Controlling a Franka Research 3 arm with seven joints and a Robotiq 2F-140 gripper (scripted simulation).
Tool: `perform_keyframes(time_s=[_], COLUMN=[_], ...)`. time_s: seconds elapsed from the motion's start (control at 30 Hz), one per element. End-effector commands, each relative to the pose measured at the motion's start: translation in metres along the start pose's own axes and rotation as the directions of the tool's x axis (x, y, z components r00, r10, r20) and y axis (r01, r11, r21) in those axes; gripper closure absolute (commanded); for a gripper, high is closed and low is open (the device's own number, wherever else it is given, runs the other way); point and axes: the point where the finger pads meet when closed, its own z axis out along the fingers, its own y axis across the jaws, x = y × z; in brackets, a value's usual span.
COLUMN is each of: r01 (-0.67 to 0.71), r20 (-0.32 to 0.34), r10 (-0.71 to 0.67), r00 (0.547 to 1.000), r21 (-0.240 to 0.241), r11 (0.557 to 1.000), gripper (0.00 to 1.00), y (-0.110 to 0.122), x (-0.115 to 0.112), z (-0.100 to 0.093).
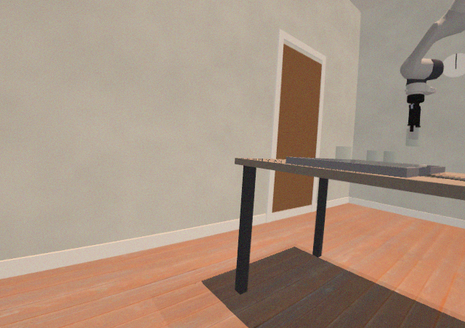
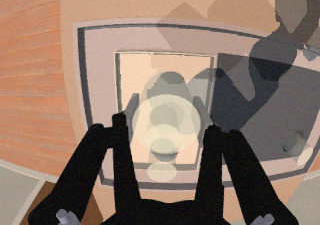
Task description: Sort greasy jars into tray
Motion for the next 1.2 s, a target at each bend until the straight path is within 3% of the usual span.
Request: perform_keyframes(time_s=[0.0, 1.17], r01=[0.014, 0.014], r20=[0.014, 0.014], r10=[-0.014, -0.014], r00=[1.000, 1.000], r21=[0.008, 0.008], r11=[1.000, 1.000], gripper=[1.00, 1.00], y=[-0.002, -0.003], x=[-0.005, -0.006], z=[0.005, 0.083])
